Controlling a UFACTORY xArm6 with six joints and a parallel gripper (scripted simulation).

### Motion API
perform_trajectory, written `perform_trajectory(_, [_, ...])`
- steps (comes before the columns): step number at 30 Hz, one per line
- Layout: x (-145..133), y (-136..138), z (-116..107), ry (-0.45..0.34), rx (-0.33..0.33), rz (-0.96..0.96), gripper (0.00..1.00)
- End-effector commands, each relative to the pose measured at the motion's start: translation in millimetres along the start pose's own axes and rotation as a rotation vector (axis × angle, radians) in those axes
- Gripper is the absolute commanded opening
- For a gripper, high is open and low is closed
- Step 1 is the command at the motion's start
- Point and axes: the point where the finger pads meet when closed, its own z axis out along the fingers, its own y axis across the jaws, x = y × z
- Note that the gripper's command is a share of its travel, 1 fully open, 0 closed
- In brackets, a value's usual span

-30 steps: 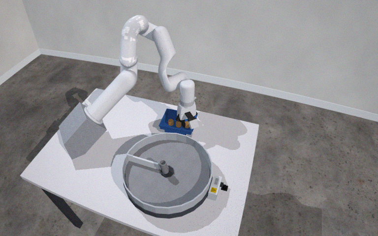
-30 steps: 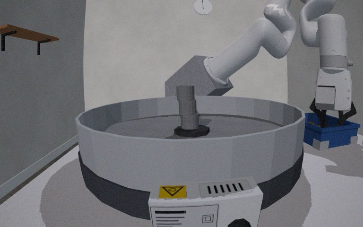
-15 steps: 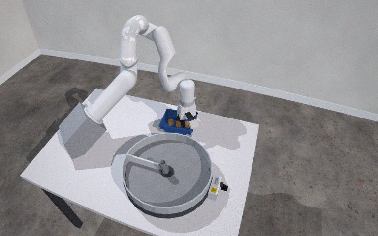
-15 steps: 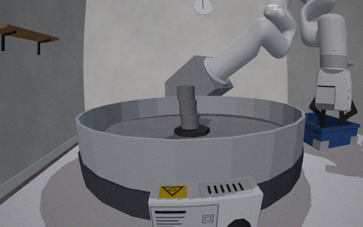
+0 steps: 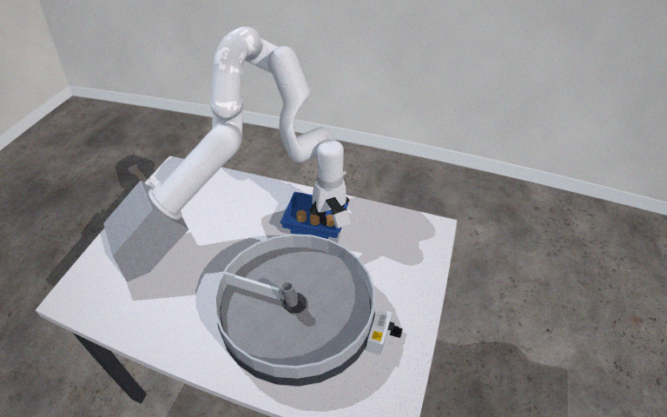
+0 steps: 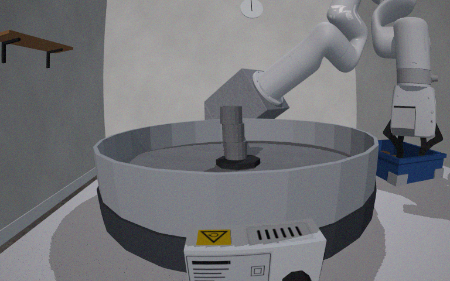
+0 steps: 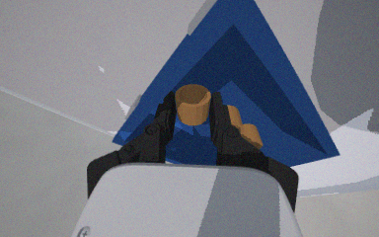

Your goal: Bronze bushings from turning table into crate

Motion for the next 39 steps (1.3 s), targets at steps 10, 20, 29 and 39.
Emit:
perform_trajectory(10, [0,-1,-1,0.001,0.002,-0.001,0.41])
perform_trajectory(20, [0,-1,-7,0.001,0.002,-0.001,0.41])
perform_trajectory(29, [0,-1,-36,0.001,0.002,-0.001,0.41])
perform_trajectory(39, [0,-1,-74,0.001,0.002,-0.001,0.41])
